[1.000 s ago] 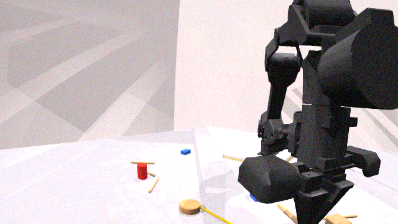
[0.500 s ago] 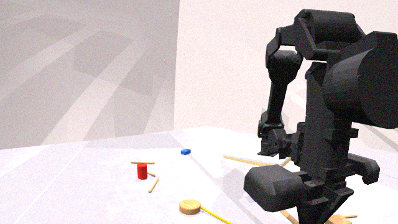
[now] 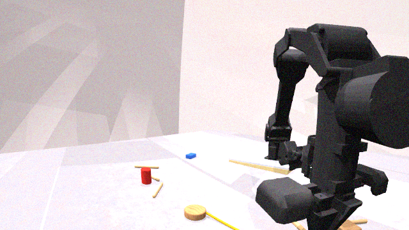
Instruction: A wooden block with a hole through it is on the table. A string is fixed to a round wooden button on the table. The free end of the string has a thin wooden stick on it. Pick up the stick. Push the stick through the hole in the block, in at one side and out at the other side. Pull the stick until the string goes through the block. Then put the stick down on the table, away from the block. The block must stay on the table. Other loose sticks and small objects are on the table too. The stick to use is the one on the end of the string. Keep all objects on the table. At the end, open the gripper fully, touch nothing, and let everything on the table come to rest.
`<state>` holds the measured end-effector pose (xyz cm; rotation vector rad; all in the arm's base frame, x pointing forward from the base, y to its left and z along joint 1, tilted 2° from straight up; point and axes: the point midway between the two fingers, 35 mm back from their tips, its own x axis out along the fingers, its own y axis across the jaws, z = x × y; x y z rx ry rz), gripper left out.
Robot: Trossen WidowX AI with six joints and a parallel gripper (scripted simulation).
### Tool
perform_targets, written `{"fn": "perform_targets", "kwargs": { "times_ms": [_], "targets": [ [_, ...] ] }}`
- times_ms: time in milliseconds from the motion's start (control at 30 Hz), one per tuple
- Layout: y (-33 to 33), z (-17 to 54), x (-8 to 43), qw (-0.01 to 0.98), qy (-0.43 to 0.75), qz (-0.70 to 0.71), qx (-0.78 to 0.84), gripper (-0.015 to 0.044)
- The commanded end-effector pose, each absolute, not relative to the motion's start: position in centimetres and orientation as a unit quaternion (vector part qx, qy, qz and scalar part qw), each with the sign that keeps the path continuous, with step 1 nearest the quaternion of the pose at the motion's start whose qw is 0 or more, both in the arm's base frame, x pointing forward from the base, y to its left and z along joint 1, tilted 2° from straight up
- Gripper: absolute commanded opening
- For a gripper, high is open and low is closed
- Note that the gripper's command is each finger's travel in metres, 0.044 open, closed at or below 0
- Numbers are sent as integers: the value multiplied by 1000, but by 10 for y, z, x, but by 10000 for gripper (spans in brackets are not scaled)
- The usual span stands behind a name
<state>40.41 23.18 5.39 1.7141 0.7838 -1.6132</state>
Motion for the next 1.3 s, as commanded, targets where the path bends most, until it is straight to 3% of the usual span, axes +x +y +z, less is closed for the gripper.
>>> {"fn": "perform_targets", "kwargs": {
  "times_ms": [0,1267],
  "targets": [
    [233,50,400,321,299,-616,655,0],
    [209,42,376,321,299,-616,655,0]
  ]
}}
